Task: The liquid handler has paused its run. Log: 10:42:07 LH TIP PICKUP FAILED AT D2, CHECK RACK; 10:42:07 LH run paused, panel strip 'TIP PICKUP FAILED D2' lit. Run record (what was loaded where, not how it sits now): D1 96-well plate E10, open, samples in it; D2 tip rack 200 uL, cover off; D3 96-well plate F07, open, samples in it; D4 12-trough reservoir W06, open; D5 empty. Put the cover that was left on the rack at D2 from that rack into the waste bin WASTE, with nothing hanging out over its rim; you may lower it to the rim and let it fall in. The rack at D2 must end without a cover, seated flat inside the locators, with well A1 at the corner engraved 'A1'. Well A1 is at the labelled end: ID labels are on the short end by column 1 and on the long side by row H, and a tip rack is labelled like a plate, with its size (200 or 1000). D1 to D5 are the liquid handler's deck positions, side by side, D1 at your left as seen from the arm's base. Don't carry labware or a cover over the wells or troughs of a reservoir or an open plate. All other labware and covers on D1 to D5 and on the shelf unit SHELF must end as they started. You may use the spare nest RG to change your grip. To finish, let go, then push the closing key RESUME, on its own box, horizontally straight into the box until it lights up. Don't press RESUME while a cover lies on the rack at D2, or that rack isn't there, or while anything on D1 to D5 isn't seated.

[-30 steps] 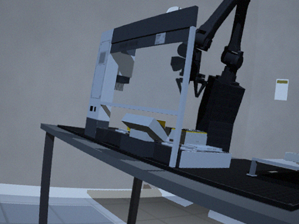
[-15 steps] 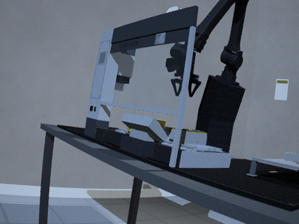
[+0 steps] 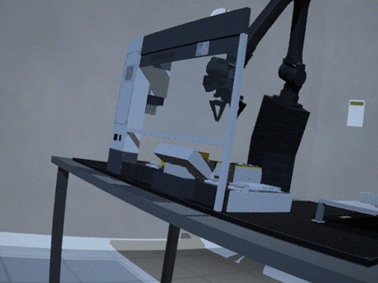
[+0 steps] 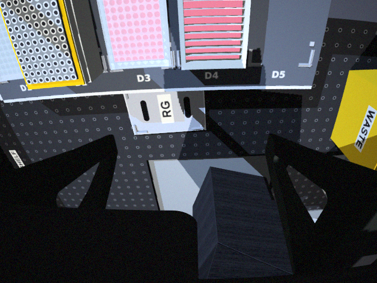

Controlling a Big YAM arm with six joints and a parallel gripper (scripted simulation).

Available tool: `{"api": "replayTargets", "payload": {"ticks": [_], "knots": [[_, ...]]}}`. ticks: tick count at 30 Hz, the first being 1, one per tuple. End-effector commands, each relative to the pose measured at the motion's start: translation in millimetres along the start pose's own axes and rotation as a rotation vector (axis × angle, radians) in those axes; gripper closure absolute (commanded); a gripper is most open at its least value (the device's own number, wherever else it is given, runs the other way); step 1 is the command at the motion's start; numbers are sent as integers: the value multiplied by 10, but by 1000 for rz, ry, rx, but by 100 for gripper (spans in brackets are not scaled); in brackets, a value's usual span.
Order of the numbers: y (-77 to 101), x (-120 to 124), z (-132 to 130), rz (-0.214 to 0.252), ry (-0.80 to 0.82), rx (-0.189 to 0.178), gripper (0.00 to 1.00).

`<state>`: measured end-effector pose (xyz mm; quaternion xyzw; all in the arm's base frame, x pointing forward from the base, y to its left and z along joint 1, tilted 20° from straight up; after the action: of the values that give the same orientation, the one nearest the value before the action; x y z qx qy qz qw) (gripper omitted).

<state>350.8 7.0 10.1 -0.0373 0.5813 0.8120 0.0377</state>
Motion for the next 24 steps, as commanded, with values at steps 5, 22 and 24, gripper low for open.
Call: {"api": "replayTargets", "payload": {"ticks": [5, 22, 24], "knots": [[-15, 80, -403, -13, 30, 2, 0], [25, 235, -1139, -25, 35, 9, 0], [26, 277, -1233, -20, 32, 7, 0]]}}
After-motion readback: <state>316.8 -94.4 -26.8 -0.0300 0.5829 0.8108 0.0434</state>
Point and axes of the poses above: the point where the finger pads meet when closed, its own y axis back along the fingers, its own z axis across the jaws, x = y × z, the point moved 10 cm from there along y, back along the fingers, and after that the axes turned 4 degrees about y, right-handed, at the moved point
